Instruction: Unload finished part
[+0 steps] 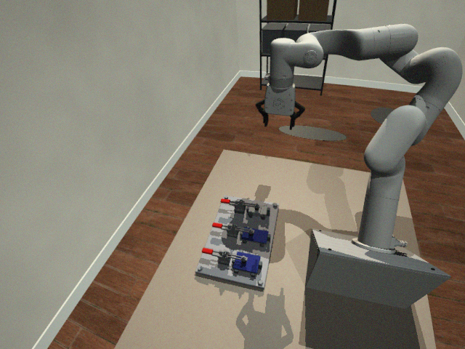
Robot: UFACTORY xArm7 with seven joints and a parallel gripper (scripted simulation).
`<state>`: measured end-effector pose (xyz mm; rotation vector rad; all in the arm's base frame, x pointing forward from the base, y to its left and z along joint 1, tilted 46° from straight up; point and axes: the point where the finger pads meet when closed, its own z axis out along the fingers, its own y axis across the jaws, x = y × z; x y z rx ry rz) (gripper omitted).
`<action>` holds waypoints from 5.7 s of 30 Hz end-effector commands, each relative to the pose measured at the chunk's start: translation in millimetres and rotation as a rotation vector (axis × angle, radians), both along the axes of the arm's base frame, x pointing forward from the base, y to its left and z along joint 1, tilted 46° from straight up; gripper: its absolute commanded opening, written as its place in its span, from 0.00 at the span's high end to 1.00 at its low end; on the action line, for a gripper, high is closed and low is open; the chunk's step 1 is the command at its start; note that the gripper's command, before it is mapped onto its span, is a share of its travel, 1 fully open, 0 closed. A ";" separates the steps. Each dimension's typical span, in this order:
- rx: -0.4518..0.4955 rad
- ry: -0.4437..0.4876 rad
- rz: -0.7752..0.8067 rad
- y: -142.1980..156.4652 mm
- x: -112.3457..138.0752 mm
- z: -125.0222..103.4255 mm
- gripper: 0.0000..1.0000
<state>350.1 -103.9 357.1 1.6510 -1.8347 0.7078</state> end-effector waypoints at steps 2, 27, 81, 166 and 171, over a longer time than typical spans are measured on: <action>-0.001 -0.003 0.003 1.1 0.9 1.2 0.00; 0.001 0.021 0.024 1.3 2.4 -2.5 0.00; 0.099 1.156 1.135 63.1 37.4 -202.7 0.00; 0.100 1.159 1.137 63.3 37.4 -203.2 0.00; 0.100 1.159 1.137 63.3 37.4 -203.2 0.00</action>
